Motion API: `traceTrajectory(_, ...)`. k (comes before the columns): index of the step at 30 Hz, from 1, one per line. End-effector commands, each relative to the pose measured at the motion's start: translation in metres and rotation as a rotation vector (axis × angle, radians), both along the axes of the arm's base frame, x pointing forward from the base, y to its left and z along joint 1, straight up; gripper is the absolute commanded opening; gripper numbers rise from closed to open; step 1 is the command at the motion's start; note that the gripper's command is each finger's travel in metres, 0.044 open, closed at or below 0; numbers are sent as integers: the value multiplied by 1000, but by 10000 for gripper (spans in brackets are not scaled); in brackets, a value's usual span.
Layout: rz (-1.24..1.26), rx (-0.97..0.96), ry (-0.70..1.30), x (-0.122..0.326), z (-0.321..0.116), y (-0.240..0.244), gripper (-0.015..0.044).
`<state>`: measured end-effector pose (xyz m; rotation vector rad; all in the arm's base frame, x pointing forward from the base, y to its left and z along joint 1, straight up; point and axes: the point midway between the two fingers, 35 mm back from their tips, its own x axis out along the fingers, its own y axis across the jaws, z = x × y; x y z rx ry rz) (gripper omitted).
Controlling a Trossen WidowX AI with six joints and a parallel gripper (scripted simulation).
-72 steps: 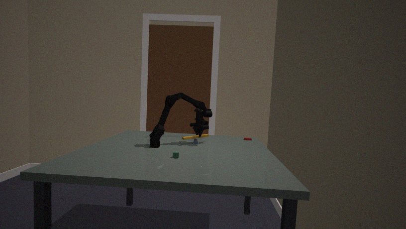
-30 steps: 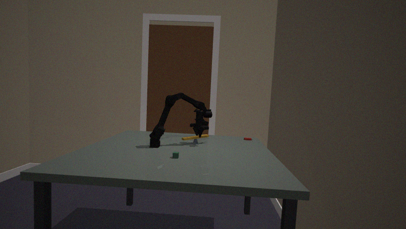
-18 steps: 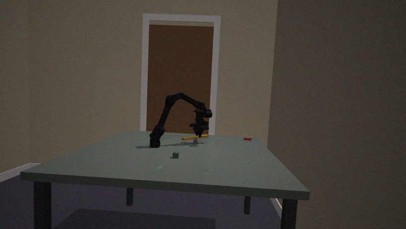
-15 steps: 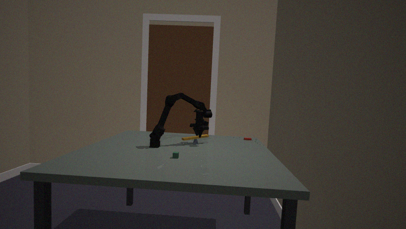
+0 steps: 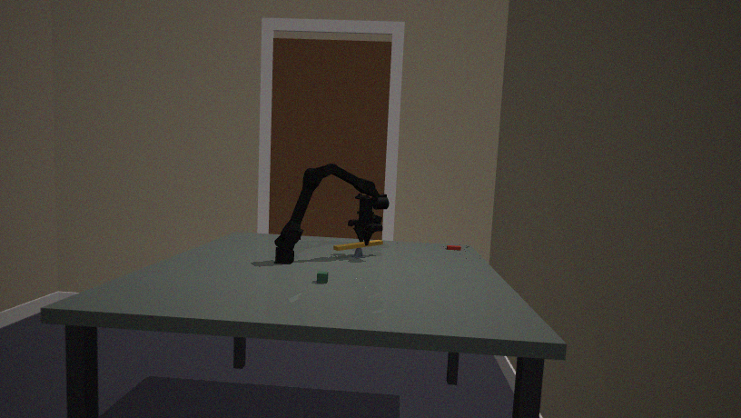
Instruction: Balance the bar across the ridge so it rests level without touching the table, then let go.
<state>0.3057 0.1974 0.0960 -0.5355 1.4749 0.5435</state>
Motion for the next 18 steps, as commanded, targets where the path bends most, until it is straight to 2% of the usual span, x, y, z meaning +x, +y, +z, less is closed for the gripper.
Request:
traceTrajectory(1,0,2,-1,0,-1,0,0)
traceTrajectory(18,0,2,-1,0,-2,0,0)
